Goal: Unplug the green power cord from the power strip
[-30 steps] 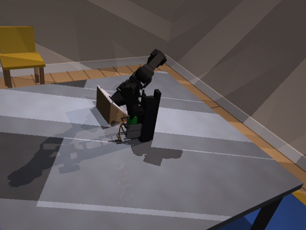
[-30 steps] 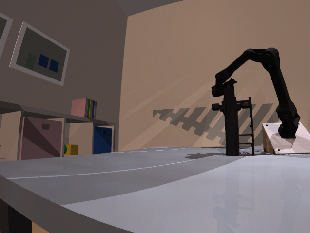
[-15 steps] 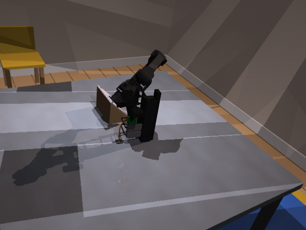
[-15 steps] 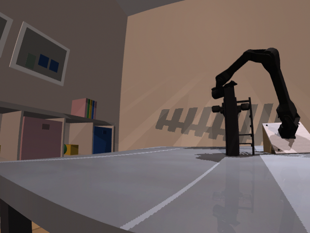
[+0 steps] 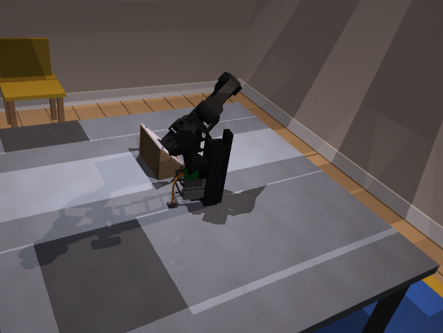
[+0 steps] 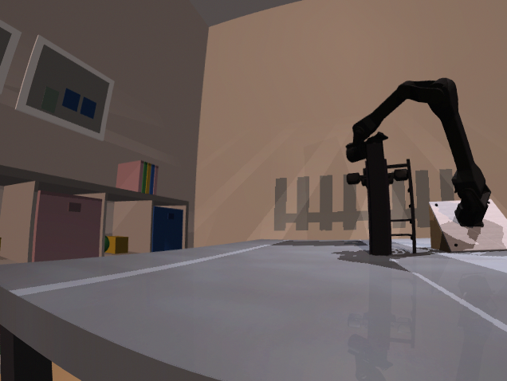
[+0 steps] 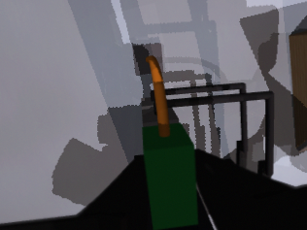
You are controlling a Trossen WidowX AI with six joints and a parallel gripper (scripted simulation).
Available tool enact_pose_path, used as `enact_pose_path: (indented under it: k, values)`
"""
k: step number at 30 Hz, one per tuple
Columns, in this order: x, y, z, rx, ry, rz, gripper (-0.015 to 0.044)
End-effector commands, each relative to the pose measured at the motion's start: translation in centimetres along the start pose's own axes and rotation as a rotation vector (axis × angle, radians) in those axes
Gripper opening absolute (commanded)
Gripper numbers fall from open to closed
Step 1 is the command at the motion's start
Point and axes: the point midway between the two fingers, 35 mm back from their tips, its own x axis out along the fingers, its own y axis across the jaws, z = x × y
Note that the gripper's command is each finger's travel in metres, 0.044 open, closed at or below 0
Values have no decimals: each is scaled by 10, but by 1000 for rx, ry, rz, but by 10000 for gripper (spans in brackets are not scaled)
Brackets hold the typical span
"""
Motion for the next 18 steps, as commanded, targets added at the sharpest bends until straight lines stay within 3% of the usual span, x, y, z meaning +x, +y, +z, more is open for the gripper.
enact_pose_path:
  k: [1,18]
  values:
    - [0,0,1,-1,1,2,0]
    - [-2,2,27,1,-2,2,0]
